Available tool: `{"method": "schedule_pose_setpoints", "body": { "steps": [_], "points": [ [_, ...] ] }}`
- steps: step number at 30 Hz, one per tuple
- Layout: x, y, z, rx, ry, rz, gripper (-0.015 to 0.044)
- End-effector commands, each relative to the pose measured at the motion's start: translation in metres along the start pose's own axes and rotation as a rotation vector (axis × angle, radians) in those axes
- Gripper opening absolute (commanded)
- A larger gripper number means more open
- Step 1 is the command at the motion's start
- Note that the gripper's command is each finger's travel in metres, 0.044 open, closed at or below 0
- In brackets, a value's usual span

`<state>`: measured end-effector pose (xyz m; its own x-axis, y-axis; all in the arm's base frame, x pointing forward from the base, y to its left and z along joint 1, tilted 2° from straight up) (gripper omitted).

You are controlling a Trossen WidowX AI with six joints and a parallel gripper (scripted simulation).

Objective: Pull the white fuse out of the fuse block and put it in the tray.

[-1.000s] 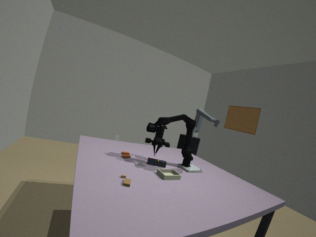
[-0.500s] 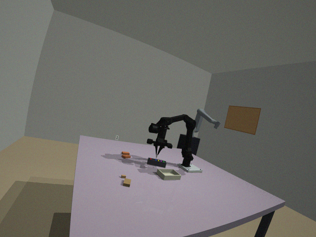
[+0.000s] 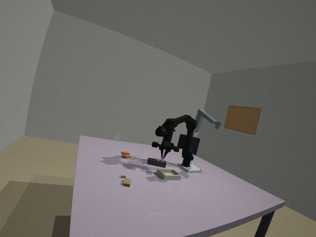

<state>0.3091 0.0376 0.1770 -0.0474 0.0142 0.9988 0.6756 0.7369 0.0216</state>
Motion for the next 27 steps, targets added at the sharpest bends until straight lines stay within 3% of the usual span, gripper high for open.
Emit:
{"method": "schedule_pose_setpoints", "body": {
  "steps": [1,13,27],
  "points": [
    [0.000,0.016,0.016,-0.005,-0.002,0.000,0.0000],
    [0.001,0.053,0.066,-0.005,0.001,-0.003,0.0000],
    [-0.015,0.054,0.067,-0.005,0.001,-0.003,0.0000]
  ]
}}
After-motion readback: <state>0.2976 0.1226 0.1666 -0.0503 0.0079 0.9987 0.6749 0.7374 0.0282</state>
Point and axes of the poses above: the point midway between the two fingers, 35 mm back from their tips, its own x axis back along the fingers, its own z axis across the jaws, y = z × x, the point moved 5 cm from there along x, back along the fingers, and after that the axes turned 9 degrees about -x, right-handed, at the moved point
